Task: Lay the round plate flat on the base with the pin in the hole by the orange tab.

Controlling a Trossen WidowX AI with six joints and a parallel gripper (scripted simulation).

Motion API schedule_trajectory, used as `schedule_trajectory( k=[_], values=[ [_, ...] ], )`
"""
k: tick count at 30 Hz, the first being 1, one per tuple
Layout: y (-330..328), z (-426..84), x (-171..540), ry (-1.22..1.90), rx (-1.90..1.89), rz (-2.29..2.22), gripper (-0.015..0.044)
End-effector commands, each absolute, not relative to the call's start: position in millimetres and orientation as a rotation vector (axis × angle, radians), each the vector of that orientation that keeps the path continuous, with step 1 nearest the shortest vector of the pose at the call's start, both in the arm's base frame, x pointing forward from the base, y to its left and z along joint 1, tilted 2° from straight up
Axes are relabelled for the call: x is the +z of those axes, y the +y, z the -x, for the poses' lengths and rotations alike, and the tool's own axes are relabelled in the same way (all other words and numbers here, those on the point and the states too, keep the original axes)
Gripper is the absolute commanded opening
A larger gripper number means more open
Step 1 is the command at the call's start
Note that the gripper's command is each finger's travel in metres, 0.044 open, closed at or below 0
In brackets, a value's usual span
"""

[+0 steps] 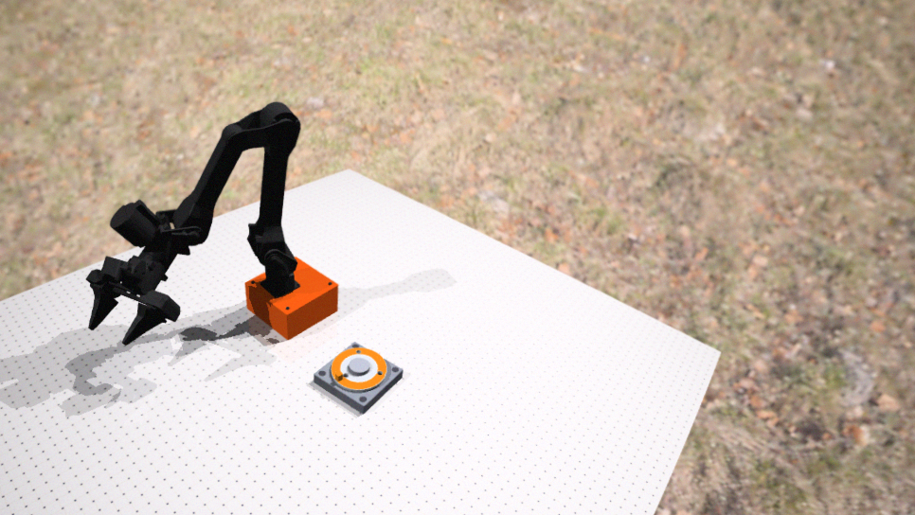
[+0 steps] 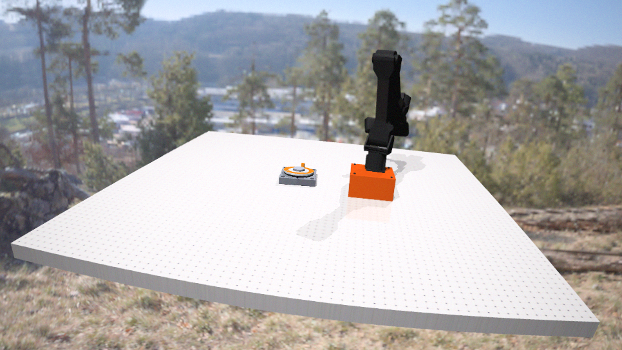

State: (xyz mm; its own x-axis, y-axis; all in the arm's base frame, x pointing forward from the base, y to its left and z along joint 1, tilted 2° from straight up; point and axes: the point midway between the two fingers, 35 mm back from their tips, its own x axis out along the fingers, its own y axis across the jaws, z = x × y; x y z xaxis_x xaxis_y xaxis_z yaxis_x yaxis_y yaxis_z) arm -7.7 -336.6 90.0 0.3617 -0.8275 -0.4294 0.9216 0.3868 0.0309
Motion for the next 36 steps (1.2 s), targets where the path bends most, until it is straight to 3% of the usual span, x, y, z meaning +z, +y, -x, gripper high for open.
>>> schedule_trajectory(
  k=[1,15,24,36],
  values=[
    [-337,5,90,0.377,-1.140,-0.290,0.0374],
    [-305,-156,60,0.717,-0.705,-0.413,0.0006],
    [-237,-234,48,0.992,-0.443,-0.369,0.0000],
    [-131,-282,48,1.322,-0.158,-0.172,0.0000]
  ],
)
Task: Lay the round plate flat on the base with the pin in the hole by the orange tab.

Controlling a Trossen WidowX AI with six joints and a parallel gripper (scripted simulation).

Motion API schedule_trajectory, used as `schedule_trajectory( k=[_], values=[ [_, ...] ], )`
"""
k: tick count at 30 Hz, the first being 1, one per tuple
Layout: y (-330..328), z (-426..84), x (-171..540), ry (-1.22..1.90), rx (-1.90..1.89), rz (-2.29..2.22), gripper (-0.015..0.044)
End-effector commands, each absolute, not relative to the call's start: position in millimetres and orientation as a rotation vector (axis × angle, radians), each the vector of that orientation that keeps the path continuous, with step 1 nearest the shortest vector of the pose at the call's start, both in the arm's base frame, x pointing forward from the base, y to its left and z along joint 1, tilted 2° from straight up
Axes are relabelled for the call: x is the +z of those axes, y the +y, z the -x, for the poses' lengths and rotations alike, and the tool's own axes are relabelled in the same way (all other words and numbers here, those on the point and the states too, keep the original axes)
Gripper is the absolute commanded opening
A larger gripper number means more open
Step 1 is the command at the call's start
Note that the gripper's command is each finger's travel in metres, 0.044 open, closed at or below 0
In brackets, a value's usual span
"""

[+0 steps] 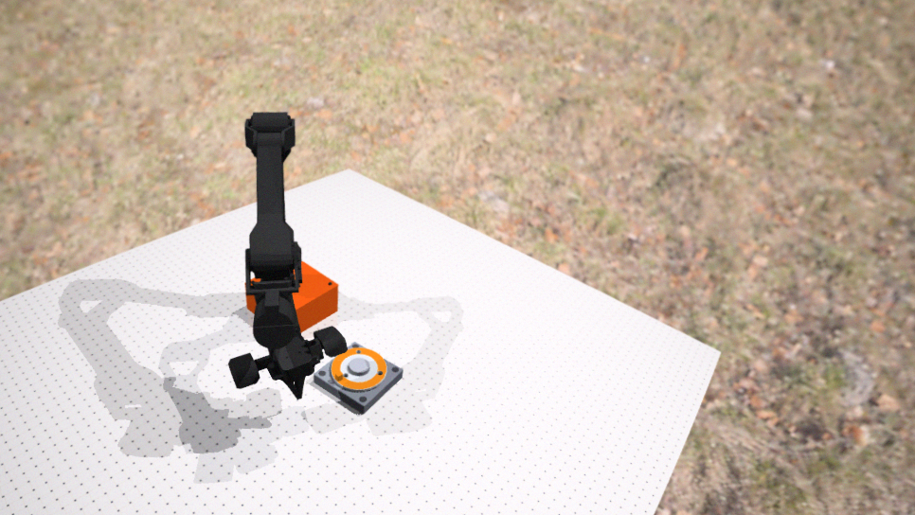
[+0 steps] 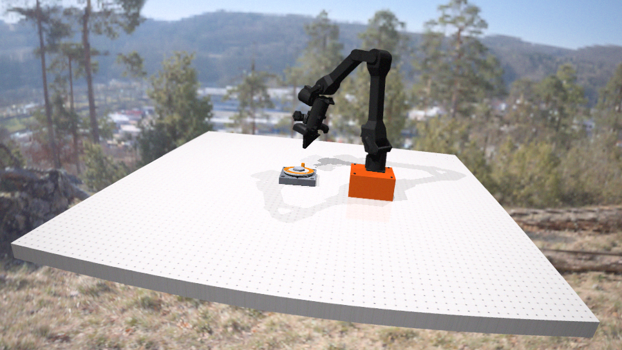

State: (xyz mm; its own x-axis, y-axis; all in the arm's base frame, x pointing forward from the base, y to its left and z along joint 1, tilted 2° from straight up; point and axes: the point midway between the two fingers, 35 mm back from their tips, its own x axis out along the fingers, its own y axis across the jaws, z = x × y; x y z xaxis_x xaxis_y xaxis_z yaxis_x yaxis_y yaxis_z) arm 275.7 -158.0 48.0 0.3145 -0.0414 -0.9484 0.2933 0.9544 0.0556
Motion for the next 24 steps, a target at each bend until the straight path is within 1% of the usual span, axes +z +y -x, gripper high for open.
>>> schedule_trajectory(
  k=[1,4,9,16,24],
  values=[
    [-118,-284,49,1.358,-0.127,-0.137,0.0000],
    [-81,-287,53,1.464,-0.037,-0.020,0.0000],
    [-53,-283,58,1.539,0.030,0.085,0.0000],
    [-52,-283,54,1.543,0.034,0.091,0.0000],
    [-54,-283,11,1.543,0.034,0.091,0.0000]
  ],
)
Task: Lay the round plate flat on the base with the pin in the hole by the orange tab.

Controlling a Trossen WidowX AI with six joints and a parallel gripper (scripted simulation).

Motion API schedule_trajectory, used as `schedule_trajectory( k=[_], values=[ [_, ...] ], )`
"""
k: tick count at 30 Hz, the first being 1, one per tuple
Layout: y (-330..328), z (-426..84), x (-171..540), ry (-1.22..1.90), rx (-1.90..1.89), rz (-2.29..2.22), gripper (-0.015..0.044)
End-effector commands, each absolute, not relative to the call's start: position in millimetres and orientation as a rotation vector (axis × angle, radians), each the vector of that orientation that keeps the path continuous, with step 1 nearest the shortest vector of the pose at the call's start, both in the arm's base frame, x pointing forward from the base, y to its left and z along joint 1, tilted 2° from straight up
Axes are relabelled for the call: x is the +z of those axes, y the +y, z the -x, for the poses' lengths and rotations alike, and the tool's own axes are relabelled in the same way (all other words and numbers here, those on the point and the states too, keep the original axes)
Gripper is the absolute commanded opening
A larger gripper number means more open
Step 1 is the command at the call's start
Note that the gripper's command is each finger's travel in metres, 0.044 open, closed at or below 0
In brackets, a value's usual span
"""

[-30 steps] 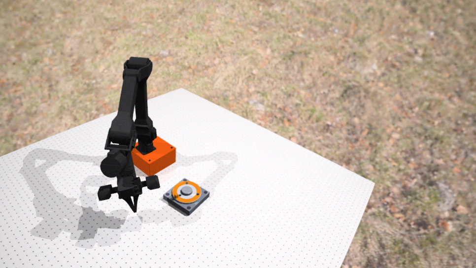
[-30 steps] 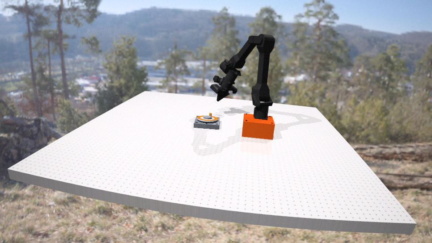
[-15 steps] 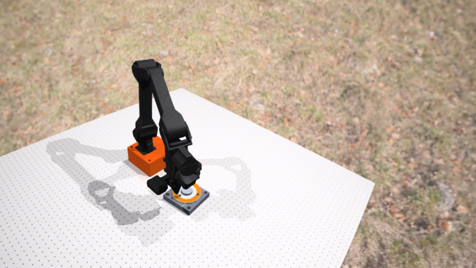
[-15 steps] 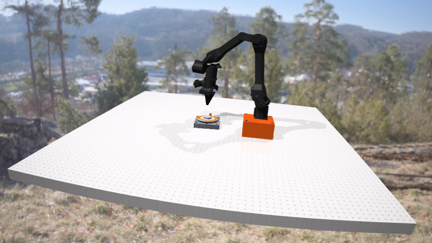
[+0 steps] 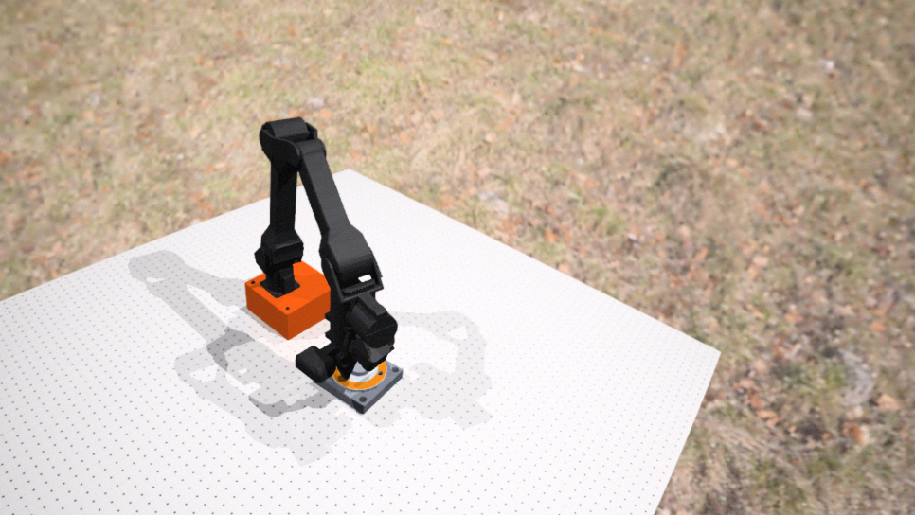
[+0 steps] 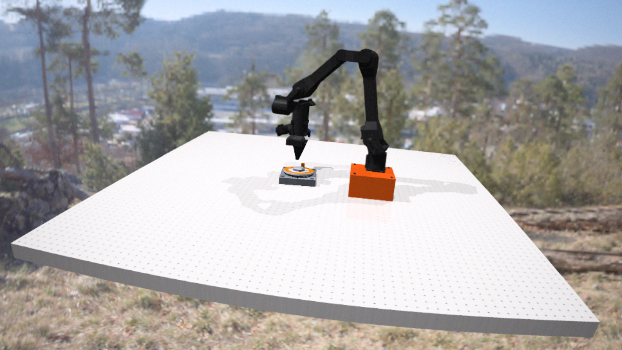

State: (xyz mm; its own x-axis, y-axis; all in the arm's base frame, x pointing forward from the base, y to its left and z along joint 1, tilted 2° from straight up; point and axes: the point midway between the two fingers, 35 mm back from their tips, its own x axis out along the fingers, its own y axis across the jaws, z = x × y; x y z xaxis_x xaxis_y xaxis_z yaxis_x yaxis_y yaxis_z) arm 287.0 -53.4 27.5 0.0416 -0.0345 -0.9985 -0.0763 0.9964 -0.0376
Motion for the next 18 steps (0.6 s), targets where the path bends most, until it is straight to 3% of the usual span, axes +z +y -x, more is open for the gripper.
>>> schedule_trajectory(
  k=[1,18],
  values=[
    [-54,-283,10,1.544,0.034,0.091,0.0000],
    [-57,-266,9,1.545,0.034,0.092,0.0000]
  ],
)
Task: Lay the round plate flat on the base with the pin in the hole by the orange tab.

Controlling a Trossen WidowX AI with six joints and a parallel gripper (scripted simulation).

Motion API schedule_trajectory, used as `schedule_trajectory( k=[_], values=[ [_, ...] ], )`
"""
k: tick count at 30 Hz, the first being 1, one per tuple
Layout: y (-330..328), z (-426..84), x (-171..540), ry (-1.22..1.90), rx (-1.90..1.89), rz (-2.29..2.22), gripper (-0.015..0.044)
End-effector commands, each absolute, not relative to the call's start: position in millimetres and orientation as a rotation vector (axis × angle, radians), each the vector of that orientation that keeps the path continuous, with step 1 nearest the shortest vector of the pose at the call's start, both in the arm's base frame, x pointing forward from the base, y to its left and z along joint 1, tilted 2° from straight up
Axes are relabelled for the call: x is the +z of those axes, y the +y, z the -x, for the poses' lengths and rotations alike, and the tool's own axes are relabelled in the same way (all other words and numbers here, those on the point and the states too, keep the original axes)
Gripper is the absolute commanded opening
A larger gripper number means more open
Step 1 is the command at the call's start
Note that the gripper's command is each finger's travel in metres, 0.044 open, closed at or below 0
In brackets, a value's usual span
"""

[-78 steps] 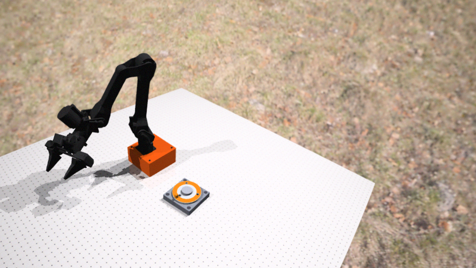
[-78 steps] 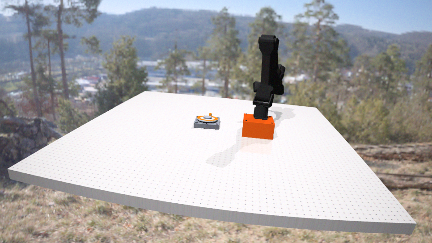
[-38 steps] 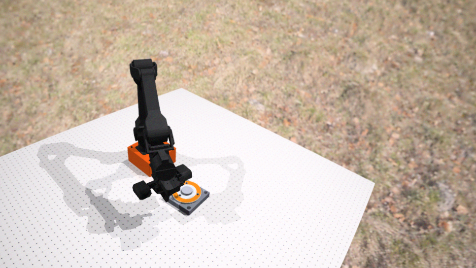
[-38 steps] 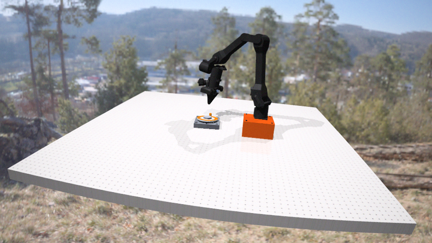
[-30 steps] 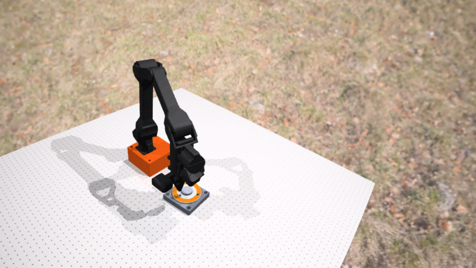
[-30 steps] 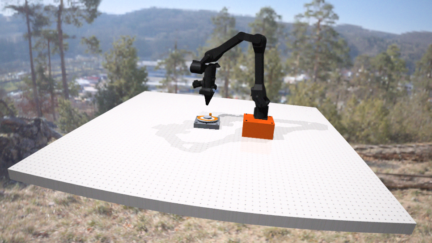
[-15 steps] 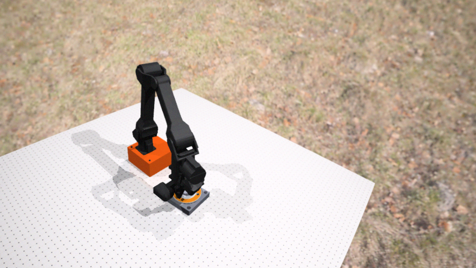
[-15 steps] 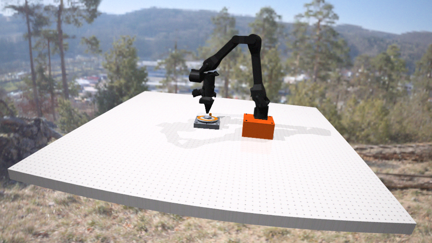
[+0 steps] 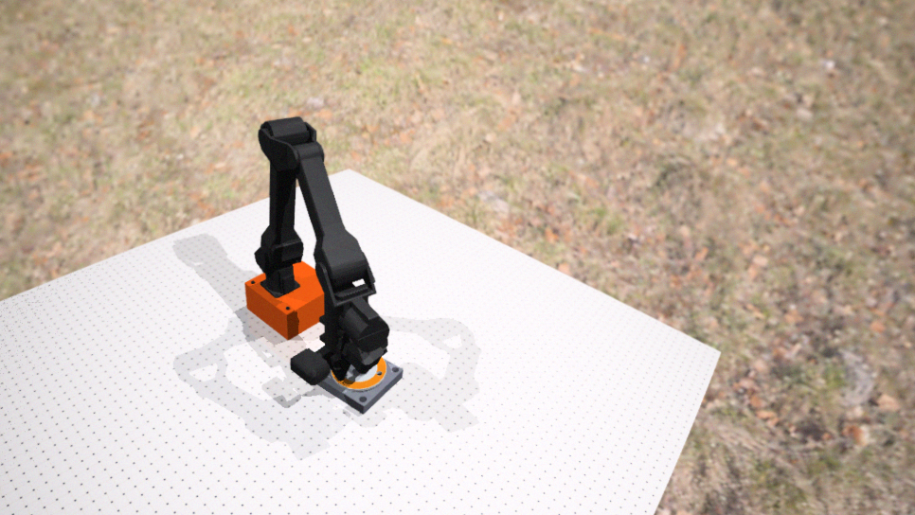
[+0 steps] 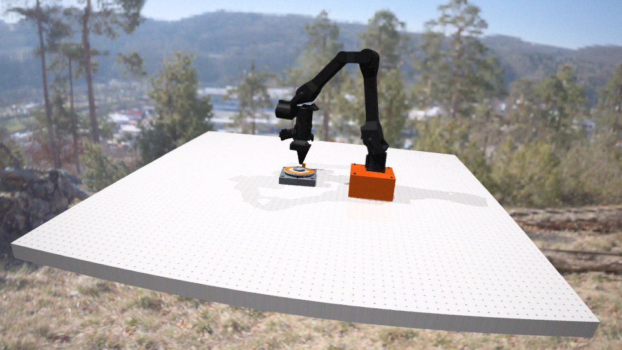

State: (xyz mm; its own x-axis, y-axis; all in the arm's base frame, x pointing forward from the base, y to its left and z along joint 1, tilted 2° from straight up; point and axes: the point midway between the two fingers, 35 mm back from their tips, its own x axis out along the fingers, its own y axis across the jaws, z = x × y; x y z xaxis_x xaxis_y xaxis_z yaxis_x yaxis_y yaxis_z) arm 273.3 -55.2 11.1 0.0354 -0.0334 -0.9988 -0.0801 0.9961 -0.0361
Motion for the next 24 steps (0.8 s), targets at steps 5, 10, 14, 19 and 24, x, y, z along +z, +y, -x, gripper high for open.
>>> schedule_trajectory(
  k=[5,10,14,19,24],
  values=[
    [-56,-262,9,1.545,0.034,0.092,0.0000],
    [-56,-260,9,1.545,0.034,0.091,0.0000],
    [-55,-258,9,1.545,0.034,0.091,0.0000],
    [-55,-256,9,1.546,0.034,0.091,0.0000],
    [-54,-254,9,1.546,0.034,0.091,0.0000]
  ],
)
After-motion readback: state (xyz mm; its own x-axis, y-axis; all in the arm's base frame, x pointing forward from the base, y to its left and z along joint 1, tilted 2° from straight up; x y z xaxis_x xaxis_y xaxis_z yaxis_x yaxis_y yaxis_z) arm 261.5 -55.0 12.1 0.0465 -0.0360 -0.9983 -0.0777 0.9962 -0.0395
